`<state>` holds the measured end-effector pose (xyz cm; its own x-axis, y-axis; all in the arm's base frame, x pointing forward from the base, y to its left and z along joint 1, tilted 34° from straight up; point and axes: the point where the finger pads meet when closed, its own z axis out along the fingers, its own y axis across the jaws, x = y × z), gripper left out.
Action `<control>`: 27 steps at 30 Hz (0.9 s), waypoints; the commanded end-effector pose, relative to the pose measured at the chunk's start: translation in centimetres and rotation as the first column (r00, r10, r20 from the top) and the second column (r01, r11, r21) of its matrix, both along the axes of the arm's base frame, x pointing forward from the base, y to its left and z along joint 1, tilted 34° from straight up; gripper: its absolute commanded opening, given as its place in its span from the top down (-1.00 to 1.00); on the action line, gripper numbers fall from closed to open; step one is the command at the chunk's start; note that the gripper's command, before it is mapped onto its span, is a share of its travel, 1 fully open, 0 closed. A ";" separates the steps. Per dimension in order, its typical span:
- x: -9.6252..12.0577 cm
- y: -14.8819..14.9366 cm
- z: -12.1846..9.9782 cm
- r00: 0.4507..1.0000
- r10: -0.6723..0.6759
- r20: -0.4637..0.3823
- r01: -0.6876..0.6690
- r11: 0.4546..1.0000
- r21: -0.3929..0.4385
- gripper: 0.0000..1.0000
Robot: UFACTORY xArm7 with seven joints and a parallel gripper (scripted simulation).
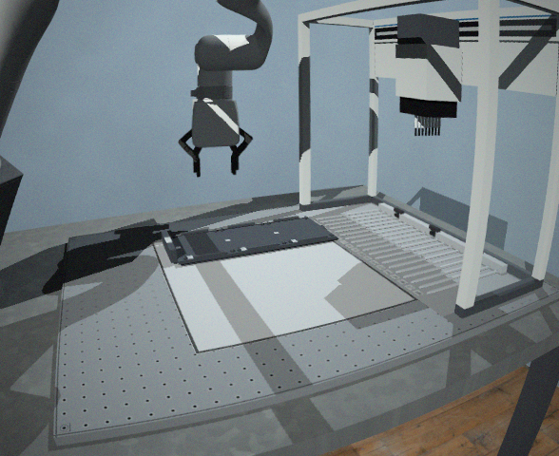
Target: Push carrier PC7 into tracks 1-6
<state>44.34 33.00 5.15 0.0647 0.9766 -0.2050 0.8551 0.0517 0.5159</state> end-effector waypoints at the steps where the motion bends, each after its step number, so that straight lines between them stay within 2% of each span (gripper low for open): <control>1: -1.3 -1.1 -0.2 0.994 -0.099 0.040 0.095 0.992 0.081 -0.63; 7: -3.2 -3.3 -0.9 0.962 -0.266 0.058 0.251 0.949 0.191 -0.63; 14: -5.4 -5.9 -1.7 0.890 -0.452 0.056 0.414 0.853 0.318 -0.63; 16: -5.4 -5.9 -1.7 0.890 -0.452 0.056 0.414 0.853 0.318 -0.63; 21: -7.0 -7.8 -2.3 0.818 -0.574 0.038 0.513 0.757 0.404 -0.63; 27: -8.9 -10.0 -3.0 0.711 -0.703 0.000 0.609 0.616 0.499 -0.63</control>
